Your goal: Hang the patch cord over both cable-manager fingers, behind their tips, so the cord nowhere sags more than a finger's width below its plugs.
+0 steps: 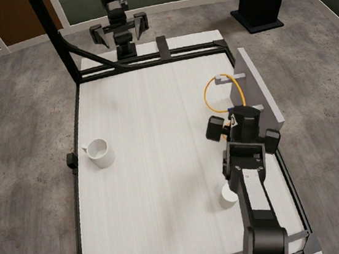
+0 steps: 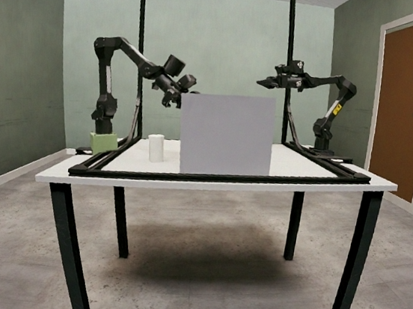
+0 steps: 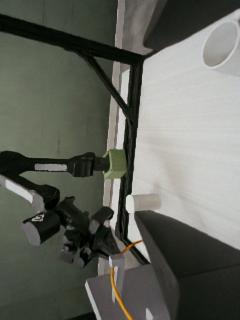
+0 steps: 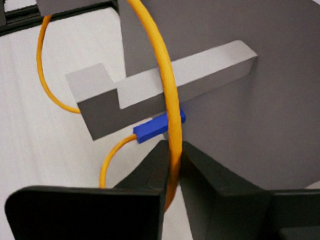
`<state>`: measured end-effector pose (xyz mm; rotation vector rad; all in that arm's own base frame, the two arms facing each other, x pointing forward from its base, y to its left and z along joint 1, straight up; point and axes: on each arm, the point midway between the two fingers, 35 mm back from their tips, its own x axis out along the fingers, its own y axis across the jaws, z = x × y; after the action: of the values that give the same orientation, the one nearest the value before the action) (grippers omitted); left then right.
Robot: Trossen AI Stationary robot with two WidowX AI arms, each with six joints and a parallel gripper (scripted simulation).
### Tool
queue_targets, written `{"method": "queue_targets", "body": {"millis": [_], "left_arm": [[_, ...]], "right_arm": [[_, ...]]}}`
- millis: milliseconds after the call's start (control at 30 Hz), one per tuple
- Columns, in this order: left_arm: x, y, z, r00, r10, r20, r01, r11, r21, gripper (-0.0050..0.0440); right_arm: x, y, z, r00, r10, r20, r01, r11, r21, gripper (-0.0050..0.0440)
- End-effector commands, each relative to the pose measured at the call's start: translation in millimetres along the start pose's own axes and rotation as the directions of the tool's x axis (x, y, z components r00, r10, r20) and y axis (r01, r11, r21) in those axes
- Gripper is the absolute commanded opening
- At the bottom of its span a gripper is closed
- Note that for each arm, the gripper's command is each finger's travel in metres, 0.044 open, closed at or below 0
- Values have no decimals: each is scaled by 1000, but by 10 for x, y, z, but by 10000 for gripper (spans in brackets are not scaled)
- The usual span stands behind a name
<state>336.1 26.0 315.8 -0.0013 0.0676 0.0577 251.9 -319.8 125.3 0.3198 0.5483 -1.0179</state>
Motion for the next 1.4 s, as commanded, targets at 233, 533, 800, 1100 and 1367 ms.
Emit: {"method": "queue_targets", "body": {"millis": [233,533,800,1100,1367], "left_arm": [[-232,-252,17,992,-57,113,57,998,3,440],[-223,-248,56,991,-58,117,58,998,3,440],[-223,-248,56,991,-58,117,58,998,3,440],[-223,-248,56,991,-58,117,58,998,3,440],[-223,-248,56,991,-58,117,58,998,3,440]], "right_arm": [[-27,1,66,1000,2,17,-2,1000,2,25],[-71,-33,23,1000,2,14,-2,1000,-1,25],[-114,-63,-11,1000,2,13,-2,1000,-1,25],[-150,-86,-39,1000,2,13,-2,1000,-1,25],[-131,-74,-11,1000,2,16,-2,1000,2,121]]}}
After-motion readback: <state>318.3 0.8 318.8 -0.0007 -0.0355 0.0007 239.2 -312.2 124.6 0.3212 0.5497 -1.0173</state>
